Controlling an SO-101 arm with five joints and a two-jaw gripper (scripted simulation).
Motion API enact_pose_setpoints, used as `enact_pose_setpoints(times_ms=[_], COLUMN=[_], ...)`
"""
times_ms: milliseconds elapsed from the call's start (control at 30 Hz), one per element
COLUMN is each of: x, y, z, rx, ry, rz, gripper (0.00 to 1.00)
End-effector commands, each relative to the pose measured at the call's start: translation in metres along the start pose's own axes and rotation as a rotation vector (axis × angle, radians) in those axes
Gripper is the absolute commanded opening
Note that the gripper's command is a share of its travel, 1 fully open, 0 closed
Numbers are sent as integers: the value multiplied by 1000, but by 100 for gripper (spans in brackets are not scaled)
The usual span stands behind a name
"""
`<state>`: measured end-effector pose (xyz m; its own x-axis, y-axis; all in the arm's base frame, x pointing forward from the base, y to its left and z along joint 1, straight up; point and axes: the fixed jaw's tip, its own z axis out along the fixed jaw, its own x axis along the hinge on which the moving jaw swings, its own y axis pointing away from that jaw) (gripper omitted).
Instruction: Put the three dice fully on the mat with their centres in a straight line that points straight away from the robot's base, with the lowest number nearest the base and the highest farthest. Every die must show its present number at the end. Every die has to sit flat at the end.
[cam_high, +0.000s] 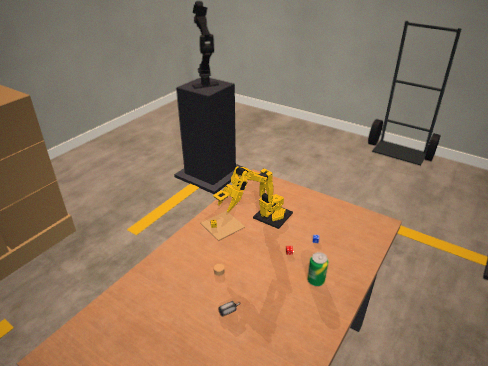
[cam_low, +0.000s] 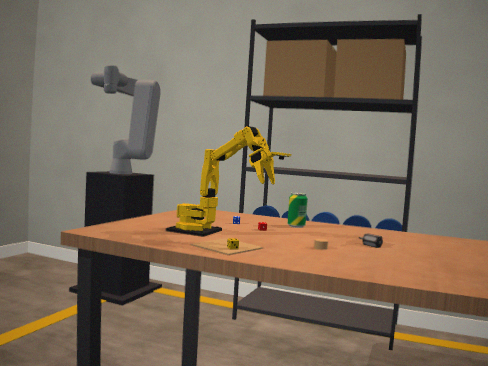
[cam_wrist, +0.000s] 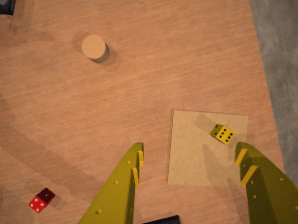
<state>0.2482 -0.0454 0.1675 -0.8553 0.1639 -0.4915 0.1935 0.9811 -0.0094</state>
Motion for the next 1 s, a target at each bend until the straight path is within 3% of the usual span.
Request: enact_pose_setpoints(times_ms=[0,167,367,433,500,700,933,967], x=[4,19,49,49,66,108,167,167], y=[37,87,141,141,163,198,226,226], z=[-3,-9,-22,-22,-30,-50,-79,-79], rx=[-72,-177,-300,-300,-359,-474,-620,-620], ry=[-6,-7,-14,-14,-24,-41,-79,-79], rz=[-163,-403,-689,-689,-822,-1092,-1423,-1423], gripper=[31,31,31,31,31,31,31,31])
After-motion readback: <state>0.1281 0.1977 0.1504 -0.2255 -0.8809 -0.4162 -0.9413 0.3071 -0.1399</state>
